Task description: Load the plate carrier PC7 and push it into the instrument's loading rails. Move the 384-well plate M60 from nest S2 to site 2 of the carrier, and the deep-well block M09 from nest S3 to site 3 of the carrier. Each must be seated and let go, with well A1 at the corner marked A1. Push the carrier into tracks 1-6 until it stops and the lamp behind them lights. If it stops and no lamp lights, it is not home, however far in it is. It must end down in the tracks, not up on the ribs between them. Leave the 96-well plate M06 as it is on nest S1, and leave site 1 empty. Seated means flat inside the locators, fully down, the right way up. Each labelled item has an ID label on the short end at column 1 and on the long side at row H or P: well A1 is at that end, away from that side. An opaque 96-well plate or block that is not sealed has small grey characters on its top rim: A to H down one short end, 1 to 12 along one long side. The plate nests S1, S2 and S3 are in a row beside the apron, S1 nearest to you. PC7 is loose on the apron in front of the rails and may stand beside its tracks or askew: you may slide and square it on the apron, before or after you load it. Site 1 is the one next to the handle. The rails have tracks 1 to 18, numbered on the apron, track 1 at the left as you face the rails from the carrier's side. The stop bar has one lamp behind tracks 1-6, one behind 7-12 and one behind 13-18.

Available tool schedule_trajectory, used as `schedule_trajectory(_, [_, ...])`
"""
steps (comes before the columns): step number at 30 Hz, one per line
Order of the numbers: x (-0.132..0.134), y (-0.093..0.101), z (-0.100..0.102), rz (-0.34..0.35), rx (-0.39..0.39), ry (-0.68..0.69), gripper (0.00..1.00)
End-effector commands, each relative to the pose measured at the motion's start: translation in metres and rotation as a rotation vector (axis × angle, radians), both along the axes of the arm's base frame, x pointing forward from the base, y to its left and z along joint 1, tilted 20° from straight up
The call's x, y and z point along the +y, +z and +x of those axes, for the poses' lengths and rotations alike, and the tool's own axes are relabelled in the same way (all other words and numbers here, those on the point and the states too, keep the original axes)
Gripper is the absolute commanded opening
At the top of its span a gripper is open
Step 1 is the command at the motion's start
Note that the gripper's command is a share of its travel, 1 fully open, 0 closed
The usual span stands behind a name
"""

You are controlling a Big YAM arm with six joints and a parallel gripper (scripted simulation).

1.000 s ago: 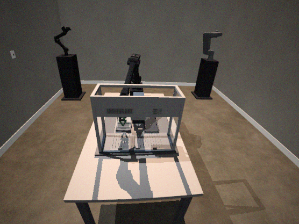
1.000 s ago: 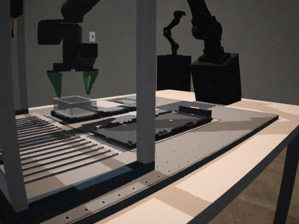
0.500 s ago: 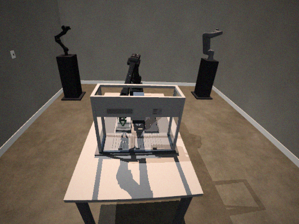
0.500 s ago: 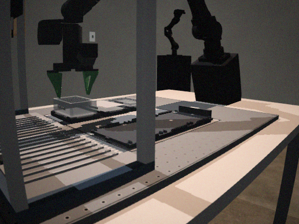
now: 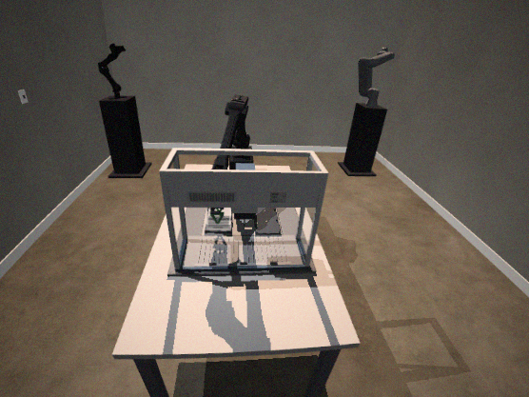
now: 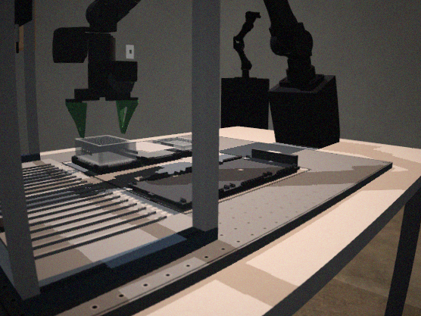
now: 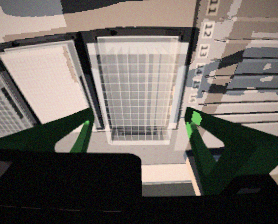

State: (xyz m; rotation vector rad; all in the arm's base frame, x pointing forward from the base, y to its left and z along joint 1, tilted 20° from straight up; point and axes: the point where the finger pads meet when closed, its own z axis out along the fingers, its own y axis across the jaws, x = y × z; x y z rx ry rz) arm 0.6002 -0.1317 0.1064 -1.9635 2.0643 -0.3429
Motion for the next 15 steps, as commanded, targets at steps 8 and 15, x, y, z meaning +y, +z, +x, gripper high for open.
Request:
schedule_trajectory(8, [0.007, -0.009, 0.014, -0.002, -0.015, 0.009, 1.0])
schedule_trajectory(15, [0.007, -0.014, 0.016, -0.002, -0.015, 0.006, 1.0])
